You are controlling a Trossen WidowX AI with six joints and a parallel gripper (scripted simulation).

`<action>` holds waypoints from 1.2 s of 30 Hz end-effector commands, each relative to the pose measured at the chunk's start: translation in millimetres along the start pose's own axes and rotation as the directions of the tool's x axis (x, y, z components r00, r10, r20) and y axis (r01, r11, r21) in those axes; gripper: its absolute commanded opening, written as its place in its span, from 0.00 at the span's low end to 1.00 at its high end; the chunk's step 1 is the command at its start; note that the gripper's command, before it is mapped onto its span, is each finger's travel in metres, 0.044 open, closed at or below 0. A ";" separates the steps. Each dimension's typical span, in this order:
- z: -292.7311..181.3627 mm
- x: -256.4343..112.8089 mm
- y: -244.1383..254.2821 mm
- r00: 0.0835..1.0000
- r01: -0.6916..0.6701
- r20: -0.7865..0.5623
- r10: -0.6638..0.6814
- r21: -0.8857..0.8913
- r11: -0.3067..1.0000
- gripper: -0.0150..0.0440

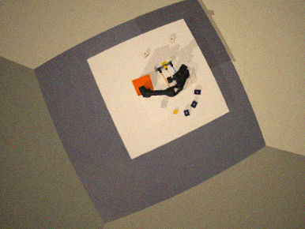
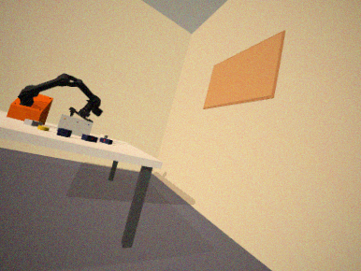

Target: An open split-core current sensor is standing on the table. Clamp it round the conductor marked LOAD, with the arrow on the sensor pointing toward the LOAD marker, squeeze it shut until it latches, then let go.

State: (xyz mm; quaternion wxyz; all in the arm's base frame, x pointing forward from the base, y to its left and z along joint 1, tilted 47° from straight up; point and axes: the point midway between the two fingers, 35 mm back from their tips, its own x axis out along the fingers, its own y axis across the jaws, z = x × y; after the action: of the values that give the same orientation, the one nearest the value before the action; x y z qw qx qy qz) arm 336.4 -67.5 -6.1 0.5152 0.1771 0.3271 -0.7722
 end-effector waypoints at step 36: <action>0.0 0.0 0.0 1.000 0.000 0.000 0.000 0.000 1.000 0.70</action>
State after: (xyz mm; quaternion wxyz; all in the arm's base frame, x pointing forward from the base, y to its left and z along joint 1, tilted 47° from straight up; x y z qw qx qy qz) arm 337.0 -68.6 -6.2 0.5160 0.1781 0.3249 -0.7723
